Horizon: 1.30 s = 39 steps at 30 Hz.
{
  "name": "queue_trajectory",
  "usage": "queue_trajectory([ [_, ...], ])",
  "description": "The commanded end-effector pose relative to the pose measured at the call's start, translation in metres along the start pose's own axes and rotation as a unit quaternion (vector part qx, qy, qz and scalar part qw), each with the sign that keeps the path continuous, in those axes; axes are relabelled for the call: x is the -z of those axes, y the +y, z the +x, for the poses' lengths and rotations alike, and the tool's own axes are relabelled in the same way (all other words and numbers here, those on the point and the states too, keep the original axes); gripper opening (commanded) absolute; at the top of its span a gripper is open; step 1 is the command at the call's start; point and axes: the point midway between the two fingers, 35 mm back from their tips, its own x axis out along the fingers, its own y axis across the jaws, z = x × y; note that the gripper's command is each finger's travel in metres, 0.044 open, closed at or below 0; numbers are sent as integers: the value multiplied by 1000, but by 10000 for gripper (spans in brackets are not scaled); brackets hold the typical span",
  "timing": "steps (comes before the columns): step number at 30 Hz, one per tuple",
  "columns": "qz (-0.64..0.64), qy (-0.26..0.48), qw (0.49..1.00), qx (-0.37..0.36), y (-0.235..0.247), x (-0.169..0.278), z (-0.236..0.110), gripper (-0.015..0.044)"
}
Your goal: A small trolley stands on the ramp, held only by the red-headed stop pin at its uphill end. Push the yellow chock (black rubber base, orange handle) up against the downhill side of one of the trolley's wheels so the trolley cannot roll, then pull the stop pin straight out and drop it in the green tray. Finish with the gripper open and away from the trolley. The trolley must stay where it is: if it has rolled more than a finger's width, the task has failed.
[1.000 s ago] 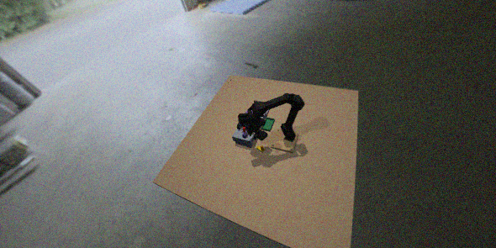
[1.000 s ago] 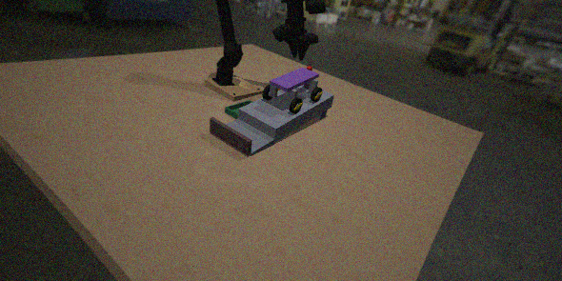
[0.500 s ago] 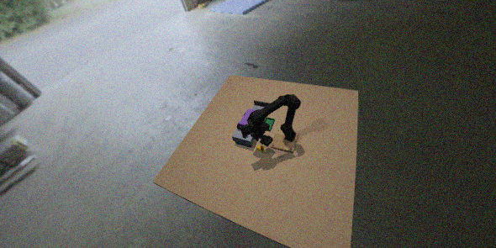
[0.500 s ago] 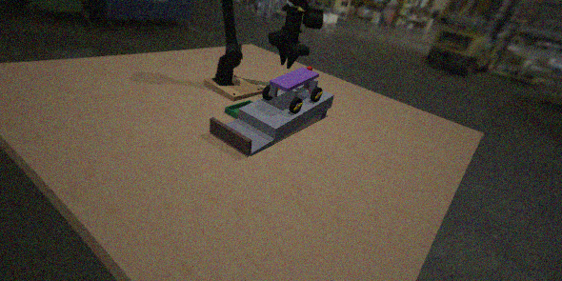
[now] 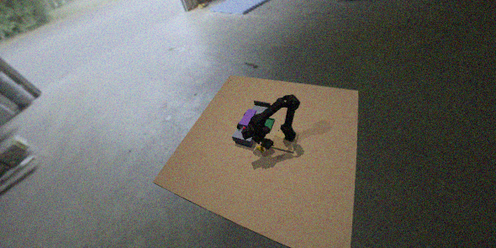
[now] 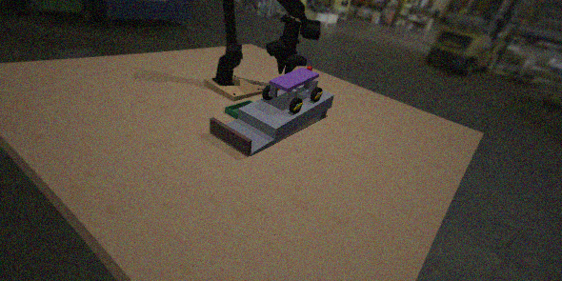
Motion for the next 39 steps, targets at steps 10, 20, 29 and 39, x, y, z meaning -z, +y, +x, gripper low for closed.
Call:
queue_trajectory([
  [10,2,-2,1000,-1,0,0,19,190],
  [20,2,-3,1000,-1,0,-1,33,190],
  [29,2,-3,1000,-1,0,-1,38,190],
  [39,2,-3,1000,-1,0,-1,54,190],
])
